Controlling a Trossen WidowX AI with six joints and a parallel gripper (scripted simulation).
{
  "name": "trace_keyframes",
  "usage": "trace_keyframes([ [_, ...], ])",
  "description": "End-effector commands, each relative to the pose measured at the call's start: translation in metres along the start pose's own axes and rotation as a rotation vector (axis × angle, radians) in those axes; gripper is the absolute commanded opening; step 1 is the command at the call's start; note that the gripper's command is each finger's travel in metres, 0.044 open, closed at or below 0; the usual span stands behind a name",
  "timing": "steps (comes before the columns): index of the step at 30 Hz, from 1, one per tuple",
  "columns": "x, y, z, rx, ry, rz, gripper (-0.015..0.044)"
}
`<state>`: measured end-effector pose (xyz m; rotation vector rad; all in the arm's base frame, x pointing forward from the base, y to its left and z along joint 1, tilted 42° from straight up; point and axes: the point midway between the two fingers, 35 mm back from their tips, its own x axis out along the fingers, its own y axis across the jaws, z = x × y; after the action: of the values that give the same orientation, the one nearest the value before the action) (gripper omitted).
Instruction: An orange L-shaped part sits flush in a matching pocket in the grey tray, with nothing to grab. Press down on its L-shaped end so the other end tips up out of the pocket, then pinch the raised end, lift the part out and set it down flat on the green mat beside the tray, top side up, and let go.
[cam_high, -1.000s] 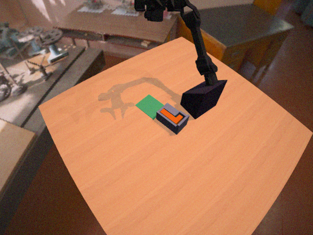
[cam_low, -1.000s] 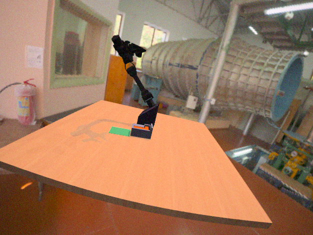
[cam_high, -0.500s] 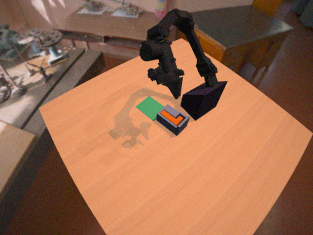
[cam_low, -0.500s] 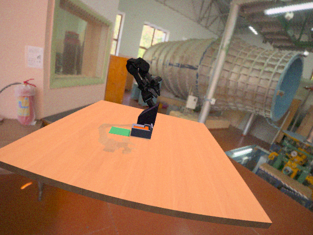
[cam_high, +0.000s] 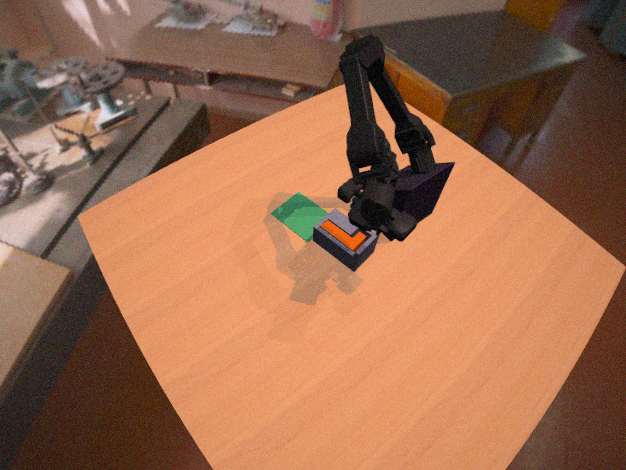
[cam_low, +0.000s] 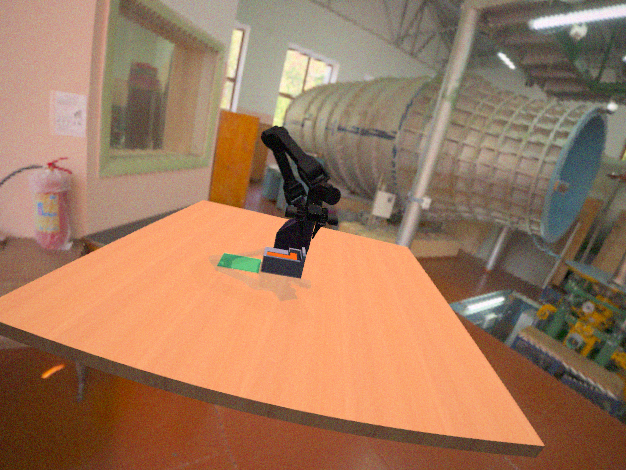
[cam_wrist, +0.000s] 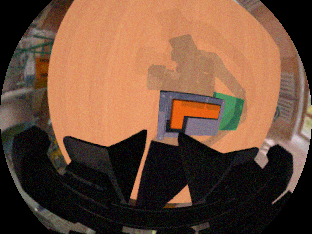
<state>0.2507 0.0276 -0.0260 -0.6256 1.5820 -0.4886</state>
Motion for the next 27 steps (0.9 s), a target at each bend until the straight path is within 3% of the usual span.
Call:
trace_keyframes([
  [1,0.0,-0.002,0.002,-0.033,-0.019,-0.025,0.018],
  [5,0.009,-0.002,0.003,-0.034,-0.02,-0.025,0.018],
  [11,0.072,-0.005,0.003,-0.033,-0.019,-0.028,0.018],
  [27,0.091,-0.005,0.004,-0.033,-0.019,-0.029,0.018],
])
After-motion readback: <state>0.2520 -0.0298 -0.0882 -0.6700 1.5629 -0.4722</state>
